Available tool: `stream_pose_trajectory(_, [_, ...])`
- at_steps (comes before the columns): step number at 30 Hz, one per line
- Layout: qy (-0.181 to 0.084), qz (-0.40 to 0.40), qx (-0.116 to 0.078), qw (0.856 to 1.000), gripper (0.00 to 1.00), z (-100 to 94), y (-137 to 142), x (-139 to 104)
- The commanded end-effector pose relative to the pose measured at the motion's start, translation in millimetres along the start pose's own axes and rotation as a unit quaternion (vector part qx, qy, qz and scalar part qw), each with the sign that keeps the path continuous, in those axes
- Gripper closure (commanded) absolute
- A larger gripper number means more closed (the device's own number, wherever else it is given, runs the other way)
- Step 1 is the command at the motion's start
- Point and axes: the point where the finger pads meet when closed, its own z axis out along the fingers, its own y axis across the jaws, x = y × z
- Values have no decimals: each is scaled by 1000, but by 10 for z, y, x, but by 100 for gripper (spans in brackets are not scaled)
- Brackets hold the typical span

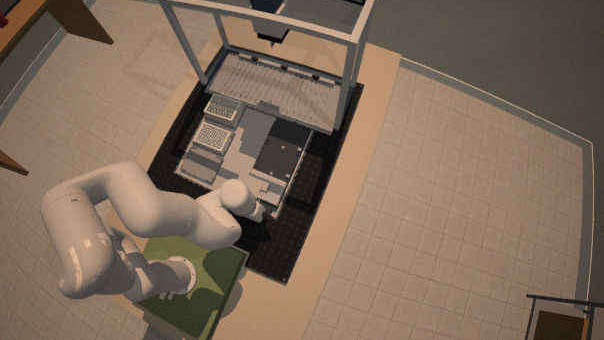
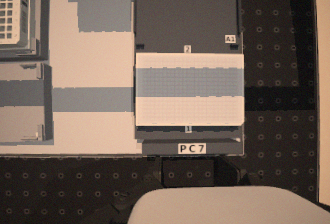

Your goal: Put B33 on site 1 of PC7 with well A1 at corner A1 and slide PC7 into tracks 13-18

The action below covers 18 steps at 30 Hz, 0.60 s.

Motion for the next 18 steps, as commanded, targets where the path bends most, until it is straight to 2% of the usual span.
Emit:
stream_pose_trajectory(1, [1,0,-1,1000,19,14,5,12])
stream_pose_trajectory(18, [1,0,-1,1000,19,34,5,32])
